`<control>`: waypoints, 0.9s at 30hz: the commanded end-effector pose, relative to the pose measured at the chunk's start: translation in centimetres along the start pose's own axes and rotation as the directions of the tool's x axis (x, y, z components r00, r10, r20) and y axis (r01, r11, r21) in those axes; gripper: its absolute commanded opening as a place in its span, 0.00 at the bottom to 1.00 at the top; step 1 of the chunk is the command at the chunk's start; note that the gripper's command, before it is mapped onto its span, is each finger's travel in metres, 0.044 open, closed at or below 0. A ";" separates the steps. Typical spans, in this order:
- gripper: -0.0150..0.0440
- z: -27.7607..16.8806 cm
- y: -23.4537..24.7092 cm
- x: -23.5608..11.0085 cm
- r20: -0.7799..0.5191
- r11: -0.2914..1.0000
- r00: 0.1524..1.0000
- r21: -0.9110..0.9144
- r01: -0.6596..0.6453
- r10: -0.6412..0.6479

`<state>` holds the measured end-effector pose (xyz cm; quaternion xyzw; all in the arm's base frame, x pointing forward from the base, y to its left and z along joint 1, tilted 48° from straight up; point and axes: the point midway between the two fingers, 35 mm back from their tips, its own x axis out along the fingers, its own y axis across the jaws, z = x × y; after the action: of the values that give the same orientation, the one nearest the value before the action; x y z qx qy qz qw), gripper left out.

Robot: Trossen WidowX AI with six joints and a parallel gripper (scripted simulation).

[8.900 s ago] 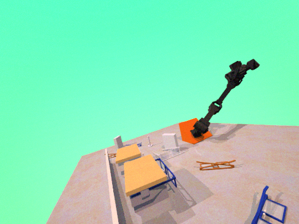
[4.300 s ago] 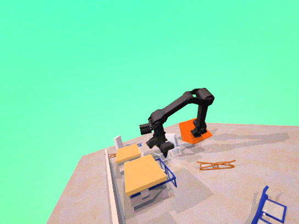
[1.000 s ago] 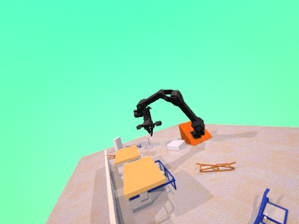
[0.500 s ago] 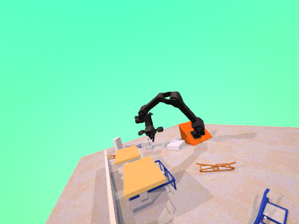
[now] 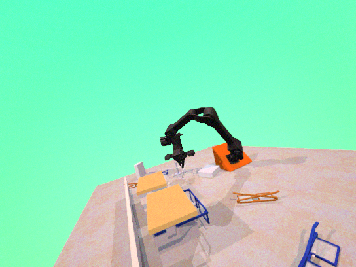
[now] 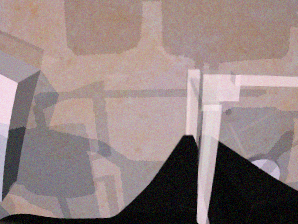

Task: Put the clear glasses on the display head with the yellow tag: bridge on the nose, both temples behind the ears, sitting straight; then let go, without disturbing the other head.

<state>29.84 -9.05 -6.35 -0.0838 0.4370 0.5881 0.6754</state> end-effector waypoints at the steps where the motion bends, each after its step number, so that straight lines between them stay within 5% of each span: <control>1: 0.25 0.4 0.1 0.0 0.003 1.000 1.000 0.003 0.002 -0.002; 27: 0.25 2.3 1.0 0.0 0.004 1.000 1.000 0.003 0.001 -0.001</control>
<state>29.97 -7.63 -4.87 -0.0829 0.4370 0.5878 0.6758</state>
